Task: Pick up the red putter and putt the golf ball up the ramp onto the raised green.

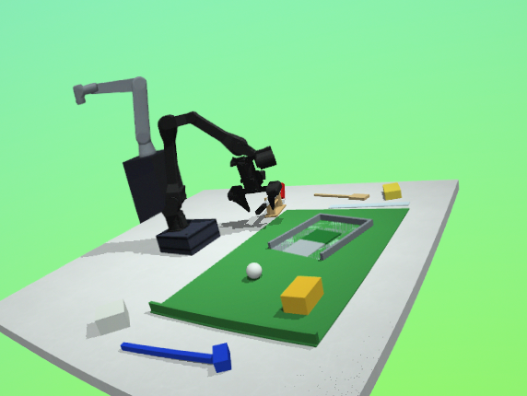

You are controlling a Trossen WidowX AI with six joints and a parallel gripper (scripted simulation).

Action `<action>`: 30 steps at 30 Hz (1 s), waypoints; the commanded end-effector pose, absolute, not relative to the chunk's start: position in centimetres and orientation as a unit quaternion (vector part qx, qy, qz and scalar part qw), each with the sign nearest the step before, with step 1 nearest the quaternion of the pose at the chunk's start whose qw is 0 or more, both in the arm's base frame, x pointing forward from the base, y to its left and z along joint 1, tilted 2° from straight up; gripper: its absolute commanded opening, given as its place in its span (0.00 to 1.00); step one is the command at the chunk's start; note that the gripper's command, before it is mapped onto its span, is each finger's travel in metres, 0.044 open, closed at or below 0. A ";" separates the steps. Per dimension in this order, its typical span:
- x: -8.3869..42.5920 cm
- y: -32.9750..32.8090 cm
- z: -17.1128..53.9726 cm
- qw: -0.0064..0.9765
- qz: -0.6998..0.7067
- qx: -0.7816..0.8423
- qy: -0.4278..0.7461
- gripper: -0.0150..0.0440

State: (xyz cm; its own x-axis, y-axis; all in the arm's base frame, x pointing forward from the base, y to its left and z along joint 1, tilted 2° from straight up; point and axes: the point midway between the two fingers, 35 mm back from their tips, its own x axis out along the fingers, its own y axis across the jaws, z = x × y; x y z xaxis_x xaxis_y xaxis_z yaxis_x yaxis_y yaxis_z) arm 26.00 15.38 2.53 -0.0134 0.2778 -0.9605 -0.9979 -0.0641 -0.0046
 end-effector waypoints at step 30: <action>26.0 15.4 0.0 0.548 0.582 -0.439 0.410 0.47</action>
